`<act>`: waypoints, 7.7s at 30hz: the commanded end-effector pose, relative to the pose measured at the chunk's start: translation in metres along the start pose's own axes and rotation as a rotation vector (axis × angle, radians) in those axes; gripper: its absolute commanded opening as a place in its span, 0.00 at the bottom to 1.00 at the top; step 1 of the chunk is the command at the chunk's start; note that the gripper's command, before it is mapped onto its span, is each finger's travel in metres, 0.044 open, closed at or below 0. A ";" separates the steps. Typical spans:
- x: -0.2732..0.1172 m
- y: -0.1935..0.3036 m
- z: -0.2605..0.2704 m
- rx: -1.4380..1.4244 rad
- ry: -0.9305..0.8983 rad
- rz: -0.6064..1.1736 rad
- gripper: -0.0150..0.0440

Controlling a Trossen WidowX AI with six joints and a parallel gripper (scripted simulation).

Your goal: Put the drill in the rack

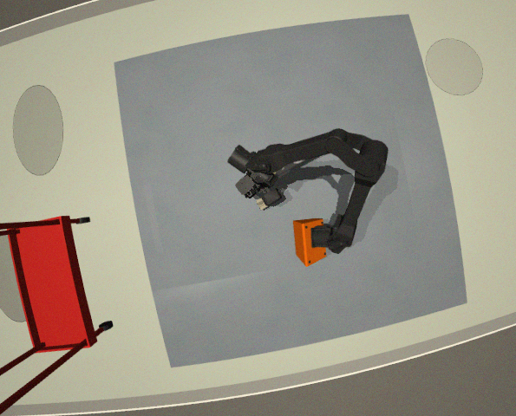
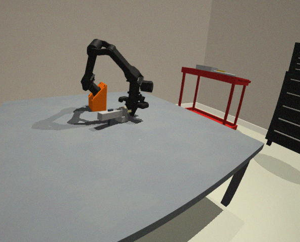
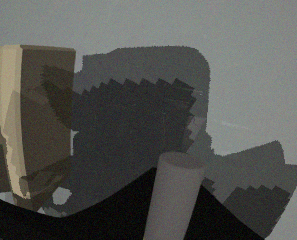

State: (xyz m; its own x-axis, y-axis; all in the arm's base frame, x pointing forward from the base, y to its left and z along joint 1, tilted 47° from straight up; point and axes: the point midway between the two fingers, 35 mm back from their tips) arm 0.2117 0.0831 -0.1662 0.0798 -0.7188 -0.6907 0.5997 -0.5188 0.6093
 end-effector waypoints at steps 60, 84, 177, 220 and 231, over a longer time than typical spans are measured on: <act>-0.012 -0.053 -0.009 0.003 0.007 -0.006 0.25; -0.025 -0.051 -0.008 0.002 0.008 -0.007 0.25; -0.023 -0.080 0.064 -0.001 0.005 -0.009 0.25; 0.007 -0.078 0.064 0.000 0.005 -0.008 0.25; 0.007 -0.077 0.064 0.000 0.005 -0.008 0.25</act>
State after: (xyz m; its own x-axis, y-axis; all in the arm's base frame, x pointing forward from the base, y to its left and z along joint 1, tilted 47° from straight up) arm 0.1119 0.0959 -0.1927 0.0718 -0.6997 -0.7108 0.6034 -0.5370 0.5895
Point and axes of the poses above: the point midway between the two fingers, 35 mm back from their tips, its own x axis out along the fingers, its own z axis across the jaws, y = z × x, and after that the axes turned 9 degrees about -x, right-handed
